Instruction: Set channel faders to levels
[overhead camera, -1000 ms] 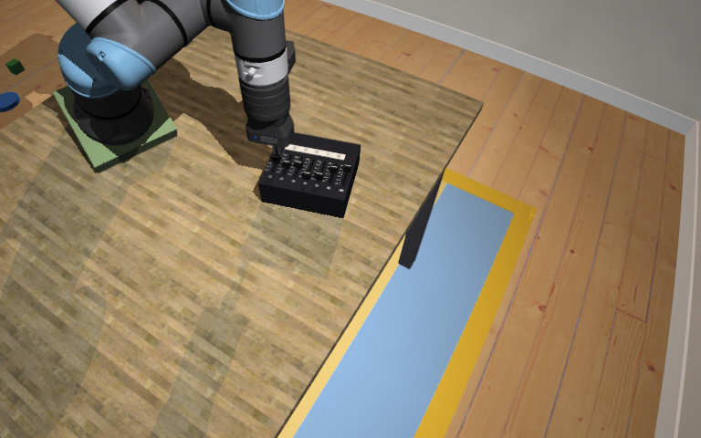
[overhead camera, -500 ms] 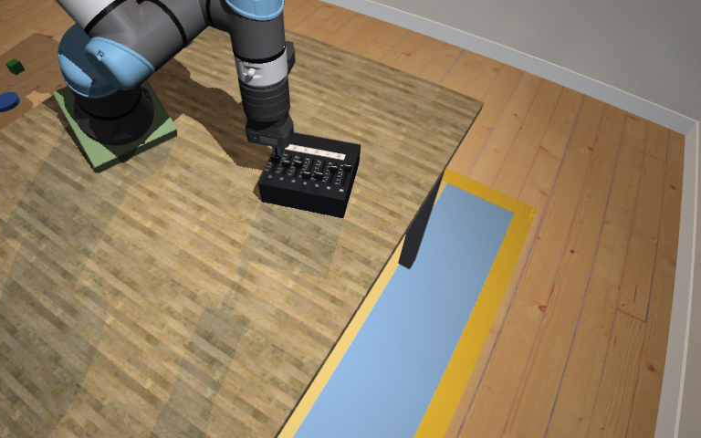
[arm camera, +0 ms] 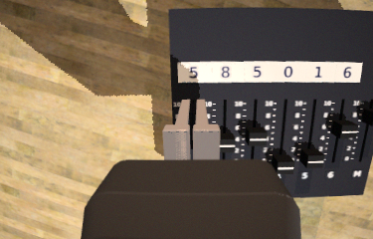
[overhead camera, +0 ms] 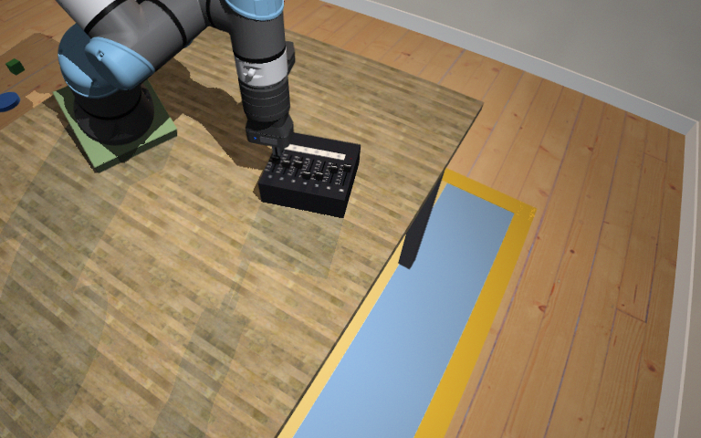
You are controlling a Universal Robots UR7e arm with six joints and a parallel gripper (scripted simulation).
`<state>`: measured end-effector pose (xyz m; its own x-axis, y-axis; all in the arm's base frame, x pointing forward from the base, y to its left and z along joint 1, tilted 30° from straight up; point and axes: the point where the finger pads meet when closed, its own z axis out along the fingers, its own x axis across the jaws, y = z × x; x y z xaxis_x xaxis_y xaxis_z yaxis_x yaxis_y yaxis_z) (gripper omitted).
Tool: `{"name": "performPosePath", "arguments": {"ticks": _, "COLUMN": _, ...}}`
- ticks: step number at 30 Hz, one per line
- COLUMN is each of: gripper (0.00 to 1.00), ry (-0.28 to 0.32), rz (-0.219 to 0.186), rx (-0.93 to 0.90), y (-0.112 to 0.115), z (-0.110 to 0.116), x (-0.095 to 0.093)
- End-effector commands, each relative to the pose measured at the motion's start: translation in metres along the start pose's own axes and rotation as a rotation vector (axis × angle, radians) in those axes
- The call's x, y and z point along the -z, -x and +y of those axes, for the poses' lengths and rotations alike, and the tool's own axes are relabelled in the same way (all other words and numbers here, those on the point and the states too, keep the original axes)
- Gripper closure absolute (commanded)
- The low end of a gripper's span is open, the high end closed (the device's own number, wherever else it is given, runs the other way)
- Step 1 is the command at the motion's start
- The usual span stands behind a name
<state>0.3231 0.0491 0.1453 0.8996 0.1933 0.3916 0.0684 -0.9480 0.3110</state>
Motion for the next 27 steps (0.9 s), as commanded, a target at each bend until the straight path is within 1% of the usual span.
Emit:
{"name": "performPosePath", "arguments": {"ticks": 1, "gripper": 1.0, "ry": 0.001, "rz": 0.001, "rx": 0.0, "y": 0.0, "z": 0.0, "x": 0.0}}
{"name": "performPosePath", "arguments": {"ticks": 21, "gripper": 1.0, "ry": 0.001, "rz": 0.001, "rx": 0.0, "y": 0.0, "z": -0.006, "x": 0.001}}
{"name": "performPosePath", "arguments": {"ticks": 27, "gripper": 1.0, "ry": 0.001, "rz": 0.001, "rx": 0.0, "y": 0.0, "z": -0.006, "x": 0.011}}
